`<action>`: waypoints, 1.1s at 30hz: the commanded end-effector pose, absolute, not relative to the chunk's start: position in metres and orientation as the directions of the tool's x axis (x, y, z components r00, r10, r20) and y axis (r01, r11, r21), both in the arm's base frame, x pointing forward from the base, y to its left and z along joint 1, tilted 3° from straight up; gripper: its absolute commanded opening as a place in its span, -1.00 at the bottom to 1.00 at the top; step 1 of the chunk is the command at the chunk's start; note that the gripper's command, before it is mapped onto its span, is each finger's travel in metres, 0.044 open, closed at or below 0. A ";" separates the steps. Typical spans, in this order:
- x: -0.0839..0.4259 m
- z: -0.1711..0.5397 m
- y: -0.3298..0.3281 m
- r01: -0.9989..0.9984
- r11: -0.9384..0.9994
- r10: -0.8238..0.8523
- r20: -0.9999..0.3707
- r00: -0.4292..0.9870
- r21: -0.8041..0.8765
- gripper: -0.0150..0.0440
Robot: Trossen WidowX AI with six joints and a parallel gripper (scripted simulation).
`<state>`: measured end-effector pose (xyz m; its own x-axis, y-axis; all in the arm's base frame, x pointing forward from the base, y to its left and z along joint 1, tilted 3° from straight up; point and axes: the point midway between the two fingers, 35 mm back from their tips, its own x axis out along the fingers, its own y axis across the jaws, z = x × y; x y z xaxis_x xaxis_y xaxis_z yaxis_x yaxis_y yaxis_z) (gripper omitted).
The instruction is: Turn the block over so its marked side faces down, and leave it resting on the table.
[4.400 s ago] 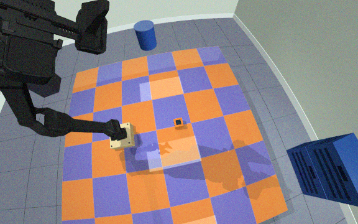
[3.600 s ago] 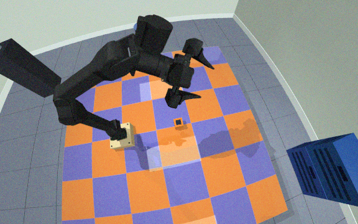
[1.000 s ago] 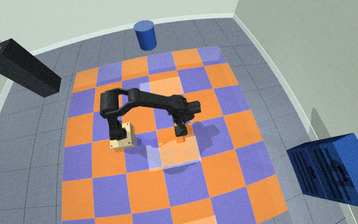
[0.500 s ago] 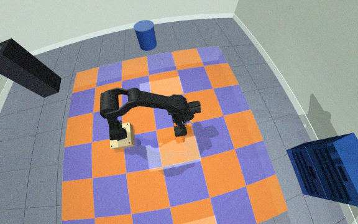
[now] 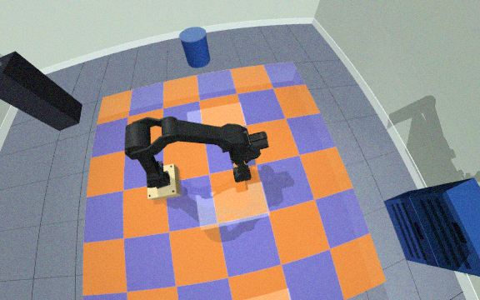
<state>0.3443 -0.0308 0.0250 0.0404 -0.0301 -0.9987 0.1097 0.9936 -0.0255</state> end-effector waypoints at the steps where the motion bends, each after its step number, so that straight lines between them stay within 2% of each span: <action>1: 0.345 0.027 -0.031 0.105 0.994 -0.036 -0.994 0.105 -0.025 -0.49; 25: 0.340 0.024 -0.030 0.106 0.994 -0.071 -0.885 0.461 -0.025 -0.49; 33: 0.339 0.024 -0.030 0.106 0.994 -0.073 -0.872 0.483 -0.025 -0.49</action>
<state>0.3374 -0.0293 0.0206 0.4643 -0.0662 -0.8832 0.1077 0.9940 -0.0178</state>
